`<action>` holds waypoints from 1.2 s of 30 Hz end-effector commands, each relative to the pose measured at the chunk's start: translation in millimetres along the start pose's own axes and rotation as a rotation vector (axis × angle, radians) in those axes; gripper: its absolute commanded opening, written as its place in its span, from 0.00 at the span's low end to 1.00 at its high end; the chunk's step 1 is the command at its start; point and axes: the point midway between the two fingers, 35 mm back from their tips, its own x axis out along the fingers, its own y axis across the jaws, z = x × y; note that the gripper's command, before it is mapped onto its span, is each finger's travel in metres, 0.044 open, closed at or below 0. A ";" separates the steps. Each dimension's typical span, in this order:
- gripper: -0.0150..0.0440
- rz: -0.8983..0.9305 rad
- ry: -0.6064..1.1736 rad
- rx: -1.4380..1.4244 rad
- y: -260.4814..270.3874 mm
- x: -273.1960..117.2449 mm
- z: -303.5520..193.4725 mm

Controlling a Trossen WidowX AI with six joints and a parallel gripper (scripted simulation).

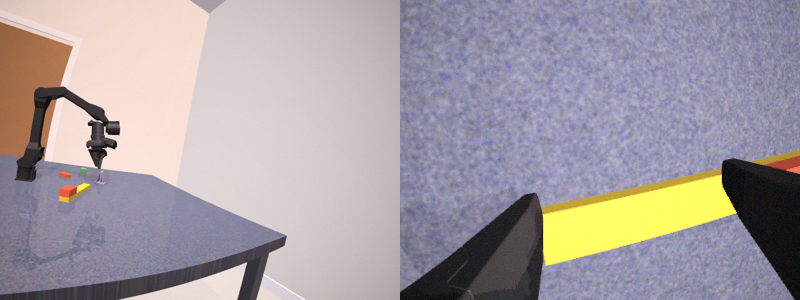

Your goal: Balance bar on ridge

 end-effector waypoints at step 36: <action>0.79 0.195 0.104 -0.889 -58.3 12.2 -25.6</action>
